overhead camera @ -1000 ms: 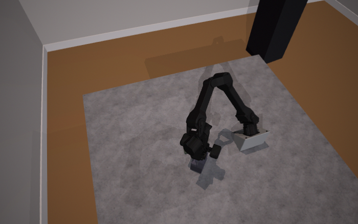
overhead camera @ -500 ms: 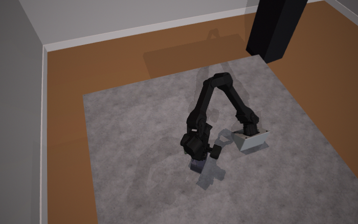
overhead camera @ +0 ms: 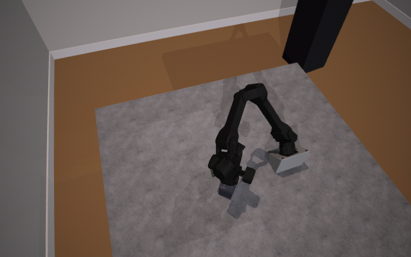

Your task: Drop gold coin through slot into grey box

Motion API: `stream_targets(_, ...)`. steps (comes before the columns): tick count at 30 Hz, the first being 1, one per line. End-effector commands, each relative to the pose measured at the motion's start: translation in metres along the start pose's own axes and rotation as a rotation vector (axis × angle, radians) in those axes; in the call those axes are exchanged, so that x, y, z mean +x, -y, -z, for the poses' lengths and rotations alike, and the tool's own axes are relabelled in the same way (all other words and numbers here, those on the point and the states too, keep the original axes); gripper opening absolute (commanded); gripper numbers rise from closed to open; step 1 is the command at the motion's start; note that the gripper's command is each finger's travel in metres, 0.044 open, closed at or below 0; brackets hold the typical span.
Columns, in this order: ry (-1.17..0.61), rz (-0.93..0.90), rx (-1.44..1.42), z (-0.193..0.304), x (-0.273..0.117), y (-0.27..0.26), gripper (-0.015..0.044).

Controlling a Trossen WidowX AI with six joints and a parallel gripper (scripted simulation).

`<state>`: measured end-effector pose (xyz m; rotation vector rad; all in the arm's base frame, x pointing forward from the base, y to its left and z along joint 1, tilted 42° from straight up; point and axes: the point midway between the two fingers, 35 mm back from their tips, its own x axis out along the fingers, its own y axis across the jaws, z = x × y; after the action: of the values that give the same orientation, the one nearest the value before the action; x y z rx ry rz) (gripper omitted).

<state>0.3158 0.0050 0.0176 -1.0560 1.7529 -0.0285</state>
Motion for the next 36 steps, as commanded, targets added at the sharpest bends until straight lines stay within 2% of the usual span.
stream_targets(1, -0.003, -0.003, 0.002, 0.001, 0.002, -0.002, 0.0004)
stream_targets(36, 0.0, 0.0, -0.003, 0.001, 0.01, 0.0, 0.0)
